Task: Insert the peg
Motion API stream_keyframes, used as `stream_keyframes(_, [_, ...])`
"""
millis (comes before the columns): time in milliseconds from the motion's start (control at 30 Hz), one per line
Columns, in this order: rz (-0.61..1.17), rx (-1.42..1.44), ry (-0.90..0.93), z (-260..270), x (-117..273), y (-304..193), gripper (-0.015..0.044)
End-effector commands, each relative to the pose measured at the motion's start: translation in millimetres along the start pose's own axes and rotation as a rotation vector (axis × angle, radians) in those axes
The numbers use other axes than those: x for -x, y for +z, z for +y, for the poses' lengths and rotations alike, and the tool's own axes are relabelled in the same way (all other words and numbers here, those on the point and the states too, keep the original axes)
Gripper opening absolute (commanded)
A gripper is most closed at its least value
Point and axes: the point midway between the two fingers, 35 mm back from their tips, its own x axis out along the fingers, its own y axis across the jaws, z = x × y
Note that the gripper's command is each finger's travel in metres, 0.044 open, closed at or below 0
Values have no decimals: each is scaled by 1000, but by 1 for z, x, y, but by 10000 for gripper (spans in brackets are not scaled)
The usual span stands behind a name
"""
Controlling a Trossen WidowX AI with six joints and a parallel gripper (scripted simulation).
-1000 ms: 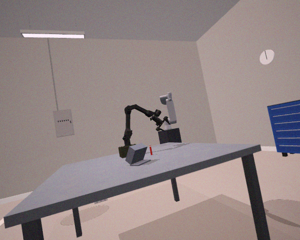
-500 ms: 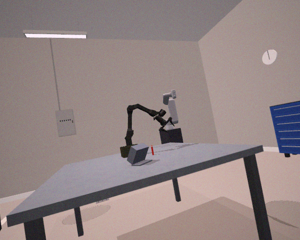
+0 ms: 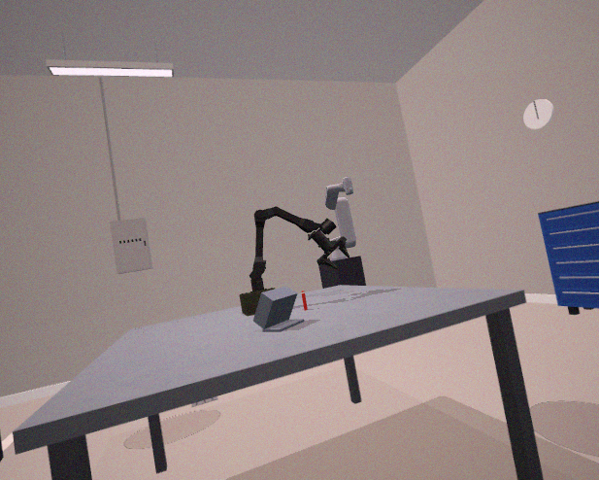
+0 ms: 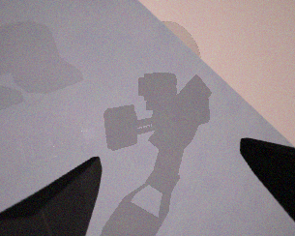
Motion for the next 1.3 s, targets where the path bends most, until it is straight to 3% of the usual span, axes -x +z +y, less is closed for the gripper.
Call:
stream_keyframes(0, [48, -107, 29, -2, -4, -25, 440])
stream_keyframes(1267, [400, -997, 135, 1, 6, -210, 440])
